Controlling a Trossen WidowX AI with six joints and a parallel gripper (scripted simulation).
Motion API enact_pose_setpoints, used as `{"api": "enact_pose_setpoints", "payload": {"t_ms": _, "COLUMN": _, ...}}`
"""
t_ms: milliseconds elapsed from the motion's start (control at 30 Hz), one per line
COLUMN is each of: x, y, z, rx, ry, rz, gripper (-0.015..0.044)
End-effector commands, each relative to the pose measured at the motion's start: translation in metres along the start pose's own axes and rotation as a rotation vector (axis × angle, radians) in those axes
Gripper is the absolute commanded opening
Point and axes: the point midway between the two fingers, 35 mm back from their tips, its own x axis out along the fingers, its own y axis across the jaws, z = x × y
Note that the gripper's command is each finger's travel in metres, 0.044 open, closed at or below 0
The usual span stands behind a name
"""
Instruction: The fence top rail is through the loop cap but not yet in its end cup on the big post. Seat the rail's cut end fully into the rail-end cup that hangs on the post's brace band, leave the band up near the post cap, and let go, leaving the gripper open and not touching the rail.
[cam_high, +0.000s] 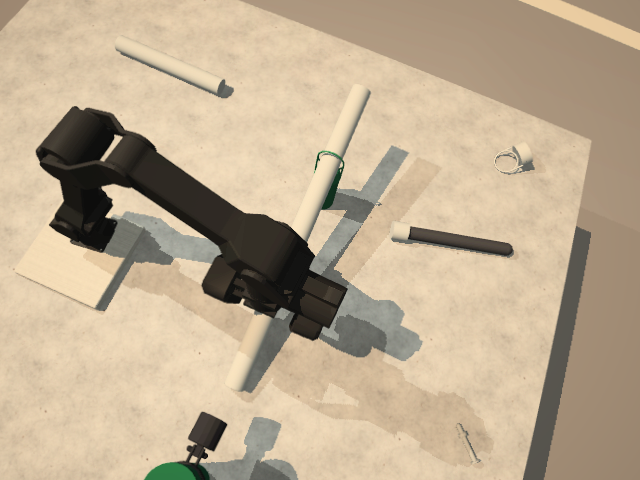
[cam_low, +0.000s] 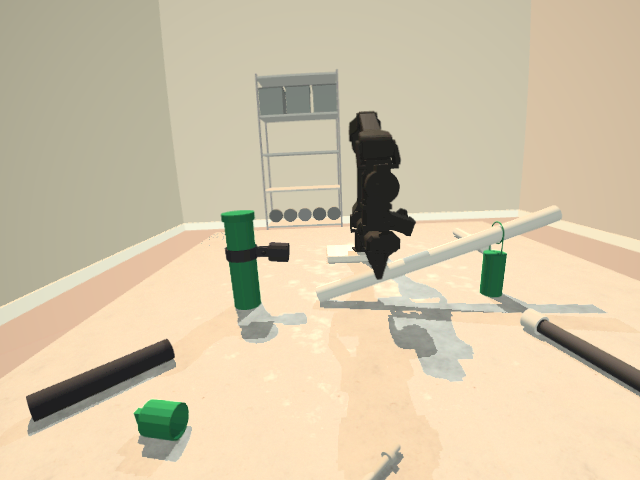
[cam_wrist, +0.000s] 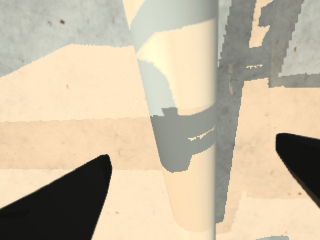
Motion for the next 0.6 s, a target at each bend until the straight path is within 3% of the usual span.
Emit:
{"api": "enact_pose_setpoints", "payload": {"t_ms": 0, "x": 0.008, "y": 0.001, "z": 0.001, "rx": -0.007, "ry": -0.003, "rz": 0.003, "gripper": 0.0440}}
{"api": "enact_pose_setpoints", "payload": {"t_ms": 567, "x": 0.036, "y": 0.002, "z": 0.001, "rx": -0.007, "ry": -0.003, "rz": 0.003, "gripper": 0.0440}}
